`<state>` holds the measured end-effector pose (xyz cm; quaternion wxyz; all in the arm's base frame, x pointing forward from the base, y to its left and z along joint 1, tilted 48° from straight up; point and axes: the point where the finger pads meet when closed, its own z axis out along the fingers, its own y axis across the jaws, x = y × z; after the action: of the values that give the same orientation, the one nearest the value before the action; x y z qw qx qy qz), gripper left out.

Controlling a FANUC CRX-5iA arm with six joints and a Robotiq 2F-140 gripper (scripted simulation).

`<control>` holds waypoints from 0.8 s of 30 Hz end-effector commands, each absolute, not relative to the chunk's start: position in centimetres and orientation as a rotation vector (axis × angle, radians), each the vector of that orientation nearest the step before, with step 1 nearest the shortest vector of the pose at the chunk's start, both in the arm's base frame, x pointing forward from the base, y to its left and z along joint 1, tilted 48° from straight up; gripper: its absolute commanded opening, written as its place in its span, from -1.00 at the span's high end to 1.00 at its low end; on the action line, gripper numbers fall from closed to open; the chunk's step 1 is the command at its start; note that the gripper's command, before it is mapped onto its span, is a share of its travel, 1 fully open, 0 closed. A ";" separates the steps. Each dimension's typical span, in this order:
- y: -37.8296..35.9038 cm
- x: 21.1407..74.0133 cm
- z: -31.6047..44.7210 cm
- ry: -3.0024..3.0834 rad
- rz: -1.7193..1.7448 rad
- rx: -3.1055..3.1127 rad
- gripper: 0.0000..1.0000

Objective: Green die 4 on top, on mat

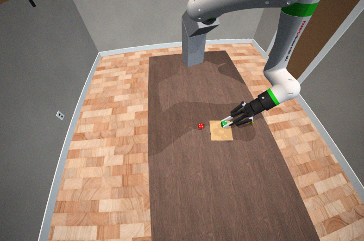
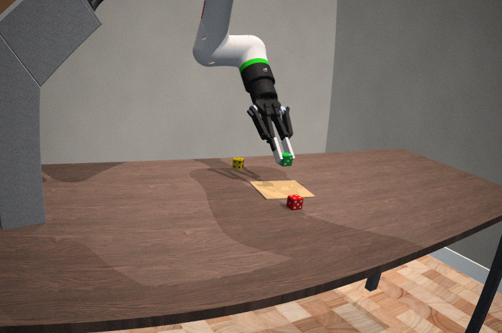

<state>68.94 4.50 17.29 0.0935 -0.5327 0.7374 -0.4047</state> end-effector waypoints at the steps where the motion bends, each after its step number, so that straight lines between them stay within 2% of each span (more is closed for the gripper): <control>1: 4.3 69.0 17.1 2.133 -1.098 -1.606 0.51; 24: 3.6 68.5 17.3 1.877 -0.716 -1.662 0.51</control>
<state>68.47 3.77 17.32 0.2401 -0.6022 0.7040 -0.2901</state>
